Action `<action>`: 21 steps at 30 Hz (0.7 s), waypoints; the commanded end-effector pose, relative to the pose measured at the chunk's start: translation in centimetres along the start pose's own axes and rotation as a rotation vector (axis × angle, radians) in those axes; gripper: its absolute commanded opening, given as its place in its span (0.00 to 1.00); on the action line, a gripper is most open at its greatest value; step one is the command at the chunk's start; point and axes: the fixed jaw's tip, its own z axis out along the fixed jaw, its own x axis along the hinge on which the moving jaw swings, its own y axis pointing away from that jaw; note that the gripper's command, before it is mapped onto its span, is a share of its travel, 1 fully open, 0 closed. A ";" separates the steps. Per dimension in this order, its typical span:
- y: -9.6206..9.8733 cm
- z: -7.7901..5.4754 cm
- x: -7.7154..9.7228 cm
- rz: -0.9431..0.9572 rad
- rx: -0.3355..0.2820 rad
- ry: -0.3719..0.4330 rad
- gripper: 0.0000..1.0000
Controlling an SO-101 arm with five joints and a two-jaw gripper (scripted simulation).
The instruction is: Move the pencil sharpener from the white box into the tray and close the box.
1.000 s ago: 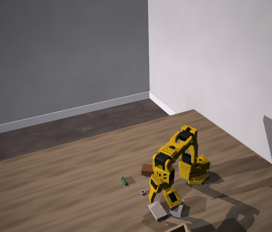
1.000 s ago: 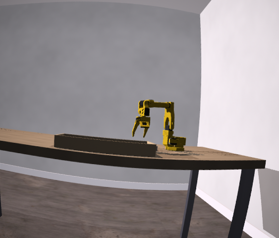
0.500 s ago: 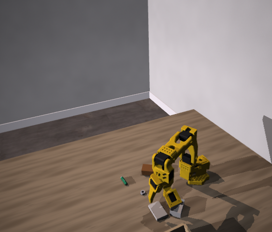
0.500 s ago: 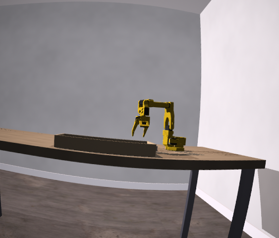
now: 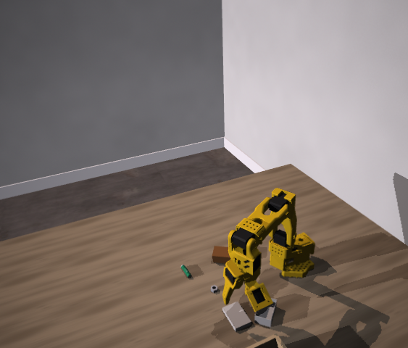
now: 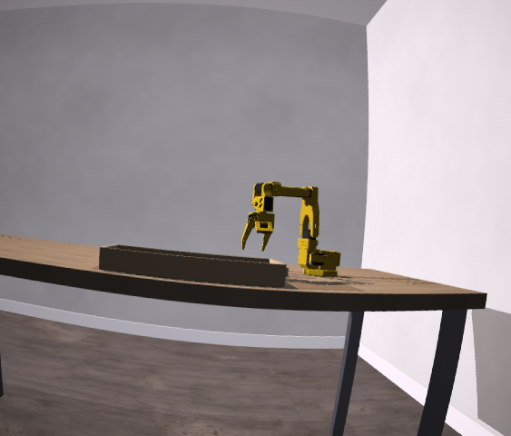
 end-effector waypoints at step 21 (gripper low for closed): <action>-0.8 1.3 -0.1 0.016 0.031 -0.016 0.30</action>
